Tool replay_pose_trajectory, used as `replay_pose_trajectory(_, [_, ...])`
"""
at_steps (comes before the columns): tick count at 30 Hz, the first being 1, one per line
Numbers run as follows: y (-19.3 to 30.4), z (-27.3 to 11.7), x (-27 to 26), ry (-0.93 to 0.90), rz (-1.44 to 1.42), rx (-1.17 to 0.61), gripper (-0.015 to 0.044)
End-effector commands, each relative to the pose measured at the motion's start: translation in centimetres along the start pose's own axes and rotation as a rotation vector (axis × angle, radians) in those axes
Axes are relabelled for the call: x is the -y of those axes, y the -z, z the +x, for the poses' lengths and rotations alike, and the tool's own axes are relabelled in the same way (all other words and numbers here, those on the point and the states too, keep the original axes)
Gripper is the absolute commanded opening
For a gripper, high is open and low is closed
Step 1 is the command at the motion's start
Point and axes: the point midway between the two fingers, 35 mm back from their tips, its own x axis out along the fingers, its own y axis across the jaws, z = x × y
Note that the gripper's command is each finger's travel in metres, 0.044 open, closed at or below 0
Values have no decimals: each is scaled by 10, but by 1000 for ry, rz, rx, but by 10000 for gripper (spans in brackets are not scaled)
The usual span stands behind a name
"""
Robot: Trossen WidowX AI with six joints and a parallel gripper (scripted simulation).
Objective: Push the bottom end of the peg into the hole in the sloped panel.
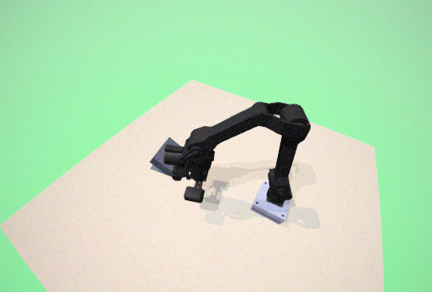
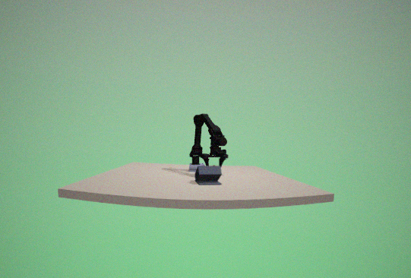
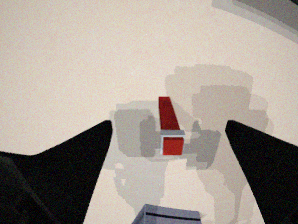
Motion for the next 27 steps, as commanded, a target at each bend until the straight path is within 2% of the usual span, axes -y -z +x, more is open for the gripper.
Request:
replay_pose_trajectory(1, [1,8,-1,-4,1,-6,440])
replay_pose_trajectory(11, [3,20,-1,-4,1,-6,440])
replay_pose_trajectory(27, [2,17,0,0,2,-3,20])
